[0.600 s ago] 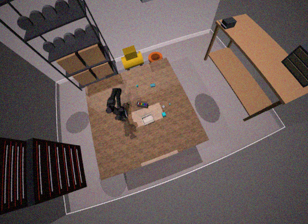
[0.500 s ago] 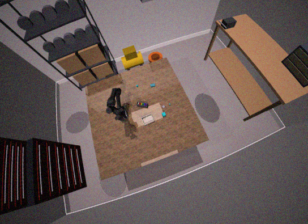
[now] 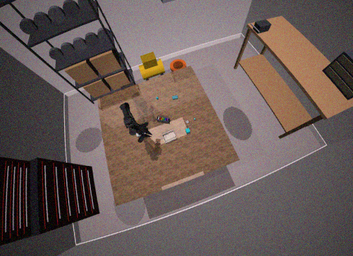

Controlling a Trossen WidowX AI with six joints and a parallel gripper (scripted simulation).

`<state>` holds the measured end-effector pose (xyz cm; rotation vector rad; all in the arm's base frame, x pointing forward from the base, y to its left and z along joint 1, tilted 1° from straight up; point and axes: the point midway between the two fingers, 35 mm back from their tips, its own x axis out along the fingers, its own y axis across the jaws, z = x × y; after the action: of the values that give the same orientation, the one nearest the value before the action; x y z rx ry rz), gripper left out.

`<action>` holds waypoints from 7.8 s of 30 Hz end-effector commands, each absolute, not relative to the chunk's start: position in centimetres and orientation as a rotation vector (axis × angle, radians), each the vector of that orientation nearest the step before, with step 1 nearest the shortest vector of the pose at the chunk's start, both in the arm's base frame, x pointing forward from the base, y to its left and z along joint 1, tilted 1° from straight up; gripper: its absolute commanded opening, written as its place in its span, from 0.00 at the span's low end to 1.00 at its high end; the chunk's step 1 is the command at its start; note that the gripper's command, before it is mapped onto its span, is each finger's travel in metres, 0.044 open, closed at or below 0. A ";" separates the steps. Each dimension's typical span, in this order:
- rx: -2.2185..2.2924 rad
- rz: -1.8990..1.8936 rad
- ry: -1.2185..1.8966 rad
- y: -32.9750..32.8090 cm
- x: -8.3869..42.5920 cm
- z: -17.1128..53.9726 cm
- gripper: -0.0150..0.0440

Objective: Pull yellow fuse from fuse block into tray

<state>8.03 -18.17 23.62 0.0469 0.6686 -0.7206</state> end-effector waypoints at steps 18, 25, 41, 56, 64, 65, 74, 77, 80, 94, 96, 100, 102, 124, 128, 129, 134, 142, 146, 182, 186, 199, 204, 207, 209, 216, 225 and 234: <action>1.303 -0.857 0.842 -13.8 20.9 16.6 0.38; 1.469 -1.014 0.895 -11.2 23.4 14.8 0.38; 1.709 -1.506 0.867 -3.4 27.2 10.5 0.38; 1.749 -1.692 0.764 -0.7 27.3 9.1 0.38; 1.749 -1.692 0.764 -0.7 27.3 8.9 0.38; 1.749 -1.692 0.764 -0.7 27.3 8.8 0.38; 1.749 -1.692 0.764 -0.7 27.3 7.9 0.38; 1.749 -1.692 0.764 -0.7 27.3 7.6 0.38; 1.749 -1.692 0.764 -0.7 27.3 7.3 0.38; 1.748 -1.692 0.764 -0.8 27.3 6.0 0.38; 1.748 -1.692 0.764 -0.8 27.3 6.0 0.38; 1.748 -1.692 0.764 -0.8 27.3 6.0 0.38; 1.748 -1.692 0.764 -0.8 27.3 6.0 0.38; 1.748 -1.692 0.764 -0.8 27.3 5.0 0.38; 1.748 -1.692 0.764 -0.8 27.3 5.0 0.38; 1.748 -1.692 0.764 -0.8 27.3 5.0 0.38; 1.752 -1.690 0.770 -0.7 27.3 5.1 0.33; 1.752 -1.690 0.770 -0.7 27.3 5.1 0.25; 1.752 -1.690 0.769 -0.7 27.3 5.2 0.25; 1.750 -1.691 0.767 -0.7 27.3 6.9 0.25; 1.750 -1.691 0.766 -0.7 27.3 7.1 0.25; 1.750 -1.691 0.766 -0.8 27.3 7.7 0.25; 1.749 -1.692 0.765 -0.8 27.3 8.0 0.25; 1.749 -1.692 0.765 -0.8 27.2 8.1 0.25; 1.749 -1.692 0.765 -0.8 27.2 8.2 0.25; 1.749 -1.692 0.764 -0.8 27.2 8.6 0.25; 1.749 -1.692 0.764 -0.8 27.2 9.0 0.25; 1.748 -1.692 0.764 -0.8 27.1 10.4 0.25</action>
<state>27.08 -0.70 9.79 1.7496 0.7711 -1.6946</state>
